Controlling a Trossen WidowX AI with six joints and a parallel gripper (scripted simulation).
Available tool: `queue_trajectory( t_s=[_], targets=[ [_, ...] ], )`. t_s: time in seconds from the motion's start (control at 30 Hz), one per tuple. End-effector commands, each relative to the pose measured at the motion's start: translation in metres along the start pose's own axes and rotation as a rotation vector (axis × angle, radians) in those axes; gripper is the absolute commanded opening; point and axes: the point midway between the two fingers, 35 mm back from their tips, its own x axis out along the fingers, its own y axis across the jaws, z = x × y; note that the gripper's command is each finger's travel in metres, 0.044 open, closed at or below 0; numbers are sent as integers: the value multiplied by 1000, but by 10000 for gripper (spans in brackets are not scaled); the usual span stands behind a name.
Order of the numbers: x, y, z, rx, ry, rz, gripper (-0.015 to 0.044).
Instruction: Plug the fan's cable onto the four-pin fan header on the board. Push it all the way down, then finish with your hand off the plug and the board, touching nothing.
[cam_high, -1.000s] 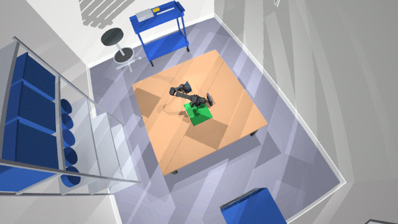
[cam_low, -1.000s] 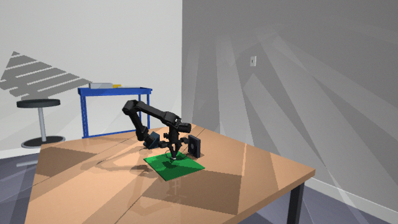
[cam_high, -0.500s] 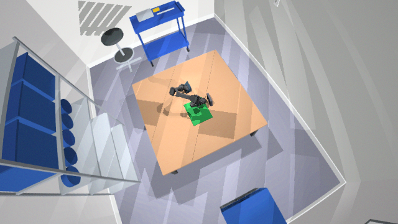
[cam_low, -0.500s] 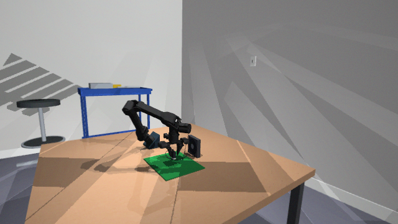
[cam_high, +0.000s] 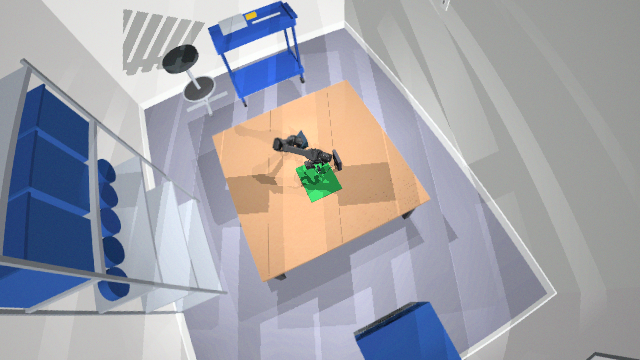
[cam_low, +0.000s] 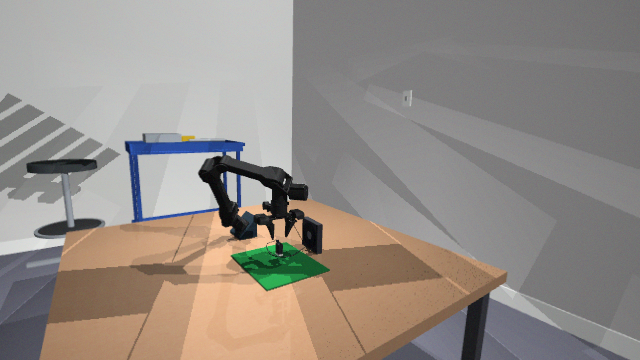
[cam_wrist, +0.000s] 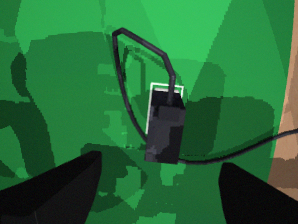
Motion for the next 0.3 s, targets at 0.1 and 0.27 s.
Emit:
queue_trajectory(
  t_s=[0.1,0.27],
  targets=[
    [-6,-1,-3,11,4,-9,260],
    [-12,-6,-46,11,6,-12,260]
  ],
)
